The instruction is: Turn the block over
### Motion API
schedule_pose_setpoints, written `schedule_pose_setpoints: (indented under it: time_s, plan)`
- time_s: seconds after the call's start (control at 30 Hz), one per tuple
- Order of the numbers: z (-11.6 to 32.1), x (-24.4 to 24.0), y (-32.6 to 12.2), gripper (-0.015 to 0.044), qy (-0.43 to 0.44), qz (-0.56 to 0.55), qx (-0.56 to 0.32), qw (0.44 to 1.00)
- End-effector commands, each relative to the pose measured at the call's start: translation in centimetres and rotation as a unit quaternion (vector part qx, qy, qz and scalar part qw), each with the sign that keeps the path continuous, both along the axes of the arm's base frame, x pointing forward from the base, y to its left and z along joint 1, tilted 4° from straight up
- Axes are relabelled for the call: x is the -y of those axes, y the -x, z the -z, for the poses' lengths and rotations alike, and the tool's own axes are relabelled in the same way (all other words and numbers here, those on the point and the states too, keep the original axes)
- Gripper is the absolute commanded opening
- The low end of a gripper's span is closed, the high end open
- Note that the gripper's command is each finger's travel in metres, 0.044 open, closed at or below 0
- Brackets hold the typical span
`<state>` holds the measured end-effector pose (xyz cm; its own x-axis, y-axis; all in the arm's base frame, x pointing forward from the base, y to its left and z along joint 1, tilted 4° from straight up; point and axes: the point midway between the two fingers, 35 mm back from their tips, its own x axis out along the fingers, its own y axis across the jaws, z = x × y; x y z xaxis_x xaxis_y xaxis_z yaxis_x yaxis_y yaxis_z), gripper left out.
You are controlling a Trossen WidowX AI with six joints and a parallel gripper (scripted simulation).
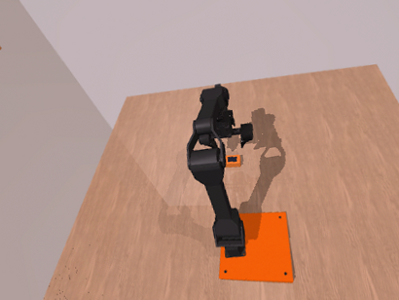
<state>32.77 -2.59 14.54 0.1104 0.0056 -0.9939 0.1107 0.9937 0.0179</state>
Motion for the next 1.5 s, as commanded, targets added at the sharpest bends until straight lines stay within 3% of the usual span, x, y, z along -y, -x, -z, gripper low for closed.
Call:
schedule_pose_setpoints:
  time_s: [0.0, 0.43, 1.33, 1.47]
  plan:
    - [0.1, 0.2, 0.4, 0.044, -0.016, -0.005, -0.01, 1.0]
    - [4.9, -0.1, -0.2, 0.044, -0.017, -0.005, -0.01, 1.0]
    - [8.3, -0.2, -0.5, 0.044, -0.017, -0.005, -0.01, 1.0]
    - [8.3, -0.2, -0.5, 0.0335, -0.017, -0.005, -0.01, 1.0]
